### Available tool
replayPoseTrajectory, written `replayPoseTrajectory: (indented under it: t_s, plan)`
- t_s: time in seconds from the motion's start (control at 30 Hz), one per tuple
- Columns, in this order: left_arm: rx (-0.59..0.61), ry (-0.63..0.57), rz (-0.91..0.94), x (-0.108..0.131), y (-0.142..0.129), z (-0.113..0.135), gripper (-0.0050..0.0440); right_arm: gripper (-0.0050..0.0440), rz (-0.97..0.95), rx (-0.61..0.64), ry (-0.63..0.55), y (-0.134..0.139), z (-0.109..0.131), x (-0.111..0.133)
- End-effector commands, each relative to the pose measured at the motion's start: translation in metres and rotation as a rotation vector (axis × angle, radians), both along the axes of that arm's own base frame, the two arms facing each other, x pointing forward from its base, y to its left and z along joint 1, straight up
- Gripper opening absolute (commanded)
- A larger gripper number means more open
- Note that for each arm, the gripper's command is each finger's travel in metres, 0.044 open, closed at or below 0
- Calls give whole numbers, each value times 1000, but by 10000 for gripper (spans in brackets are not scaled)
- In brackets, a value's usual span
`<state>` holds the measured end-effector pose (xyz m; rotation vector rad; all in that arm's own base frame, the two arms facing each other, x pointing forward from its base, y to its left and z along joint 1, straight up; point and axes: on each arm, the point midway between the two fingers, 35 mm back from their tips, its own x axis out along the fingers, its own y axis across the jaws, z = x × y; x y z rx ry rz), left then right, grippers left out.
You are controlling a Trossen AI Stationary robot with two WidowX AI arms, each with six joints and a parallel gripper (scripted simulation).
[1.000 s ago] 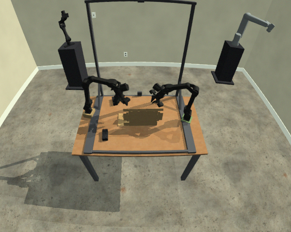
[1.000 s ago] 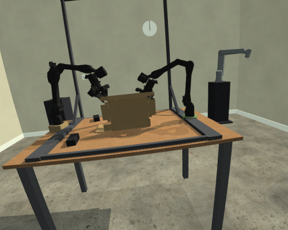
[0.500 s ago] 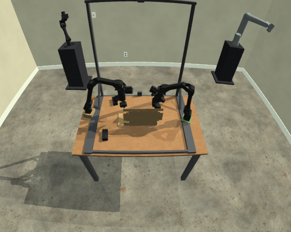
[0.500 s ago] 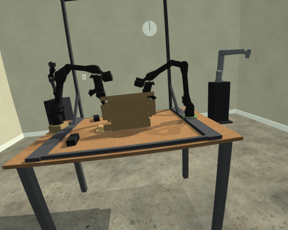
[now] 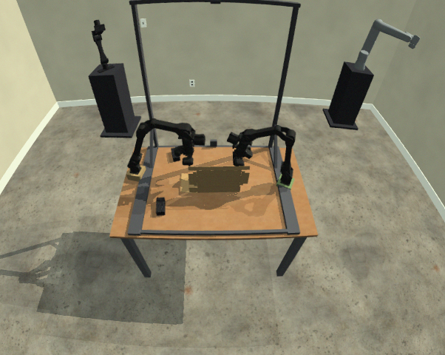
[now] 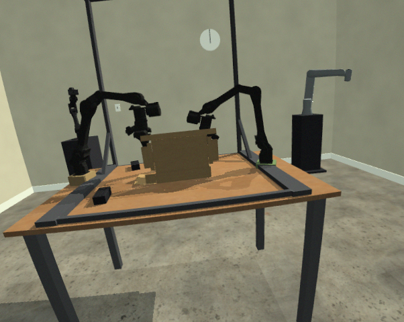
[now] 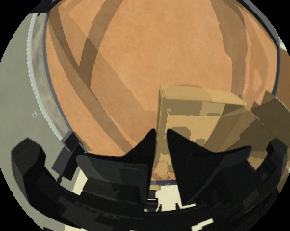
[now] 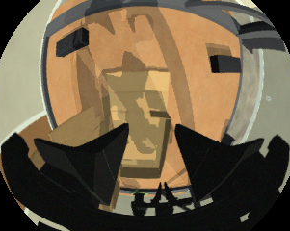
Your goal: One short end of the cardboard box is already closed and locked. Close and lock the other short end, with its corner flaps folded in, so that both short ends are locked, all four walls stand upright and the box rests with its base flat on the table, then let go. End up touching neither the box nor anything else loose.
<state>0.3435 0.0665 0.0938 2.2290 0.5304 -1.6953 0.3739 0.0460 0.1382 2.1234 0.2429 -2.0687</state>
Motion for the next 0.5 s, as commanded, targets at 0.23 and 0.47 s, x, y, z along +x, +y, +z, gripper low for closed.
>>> replayPoseTrajectory:
  t_s: [0.23, 0.47]
  plan:
    - [8, -12, -5, 3, 1, 5, 63, 247, -9, 2, 13, 1, -102, 0]
    - [8, -12, -5, 3, 1, 5, 63, 247, -9, 3, 3, 1, -117, 0]
